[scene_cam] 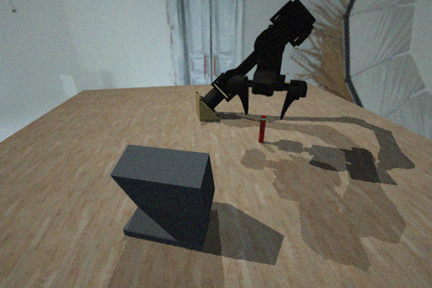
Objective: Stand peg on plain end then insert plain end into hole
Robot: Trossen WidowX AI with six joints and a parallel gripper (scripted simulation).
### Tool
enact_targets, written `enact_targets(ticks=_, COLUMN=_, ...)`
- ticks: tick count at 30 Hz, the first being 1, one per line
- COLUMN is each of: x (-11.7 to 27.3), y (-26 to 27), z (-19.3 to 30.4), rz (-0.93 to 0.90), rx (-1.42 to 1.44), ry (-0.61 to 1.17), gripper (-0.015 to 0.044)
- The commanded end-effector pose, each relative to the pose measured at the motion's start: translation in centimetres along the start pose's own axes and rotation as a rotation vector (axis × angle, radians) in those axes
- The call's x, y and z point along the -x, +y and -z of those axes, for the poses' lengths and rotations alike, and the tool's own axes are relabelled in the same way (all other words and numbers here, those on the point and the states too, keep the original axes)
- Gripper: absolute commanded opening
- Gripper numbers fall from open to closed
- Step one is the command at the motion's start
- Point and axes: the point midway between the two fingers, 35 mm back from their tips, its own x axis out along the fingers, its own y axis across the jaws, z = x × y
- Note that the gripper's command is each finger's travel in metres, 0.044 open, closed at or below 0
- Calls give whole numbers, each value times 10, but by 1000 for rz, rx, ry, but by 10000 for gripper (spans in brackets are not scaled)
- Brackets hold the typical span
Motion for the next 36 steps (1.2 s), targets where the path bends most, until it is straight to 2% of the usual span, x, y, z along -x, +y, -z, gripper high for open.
enact_targets(ticks=1, x=-6, y=0, z=1, rz=-3, rx=-3, ry=1, gripper=440)
enact_targets(ticks=24, x=-42, y=1, z=3, rz=-8, rx=-2, ry=4, gripper=440)
enact_targets(ticks=36, x=-39, y=0, z=2, rz=-4, rx=0, ry=3, gripper=125)
